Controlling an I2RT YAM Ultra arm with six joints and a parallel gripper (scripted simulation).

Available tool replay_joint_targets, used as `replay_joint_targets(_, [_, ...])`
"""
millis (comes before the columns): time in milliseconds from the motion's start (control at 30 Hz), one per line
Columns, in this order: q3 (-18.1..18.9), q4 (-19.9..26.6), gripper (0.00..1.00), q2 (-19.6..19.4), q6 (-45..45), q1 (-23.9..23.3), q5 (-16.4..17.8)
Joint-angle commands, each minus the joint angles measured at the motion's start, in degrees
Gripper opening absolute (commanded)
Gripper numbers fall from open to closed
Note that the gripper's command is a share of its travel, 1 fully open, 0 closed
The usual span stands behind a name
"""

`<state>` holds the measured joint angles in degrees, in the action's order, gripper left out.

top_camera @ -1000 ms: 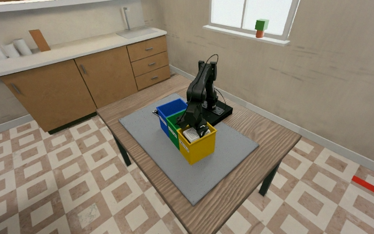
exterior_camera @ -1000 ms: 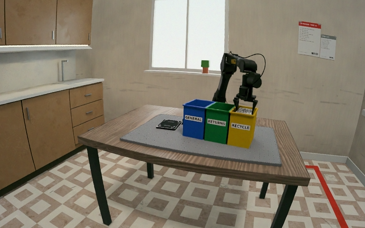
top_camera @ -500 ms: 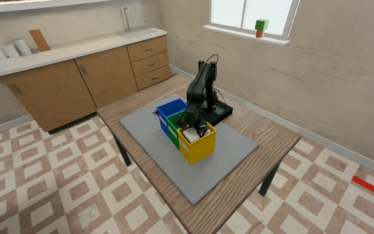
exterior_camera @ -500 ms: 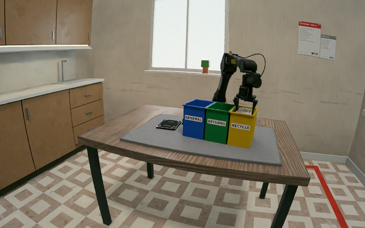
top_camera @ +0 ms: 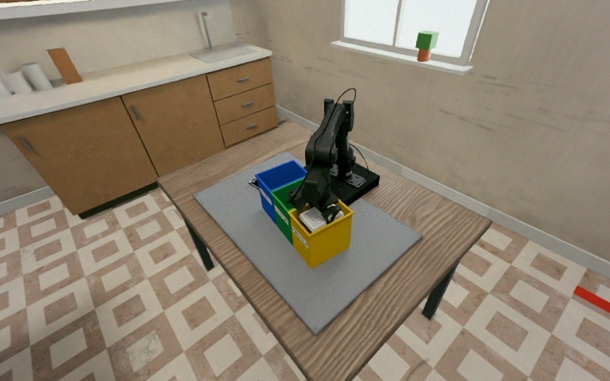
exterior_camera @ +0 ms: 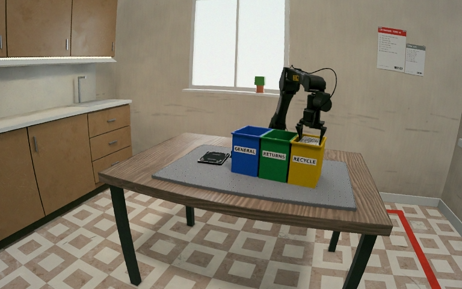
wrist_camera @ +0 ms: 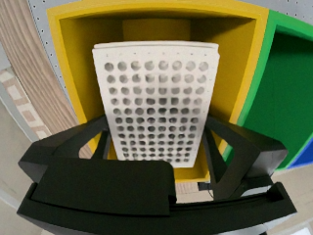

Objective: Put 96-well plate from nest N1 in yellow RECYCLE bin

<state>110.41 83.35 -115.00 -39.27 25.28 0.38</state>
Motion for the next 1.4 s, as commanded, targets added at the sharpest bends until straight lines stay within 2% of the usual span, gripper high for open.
replay_joint_targets(0, [2.2, 0.6, 0.0, -0.1, 0.1, 0.2, -1.0])
replay_joint_targets(200, [2.2, 0.5, 0.0, -0.2, 0.2, 0.0, -1.0])
replay_joint_targets(367, [1.3, -0.6, 0.0, 1.6, 0.3, -0.2, -1.0])
replay_joint_targets(767, [1.8, -0.2, 0.0, 1.7, 0.5, -0.7, -1.0])
replay_joint_targets(800, [1.8, -0.2, 0.99, 1.7, 0.5, -0.7, -1.0])
replay_joint_targets(1367, [1.8, -0.2, 0.99, 1.7, 0.4, -0.7, -1.0])
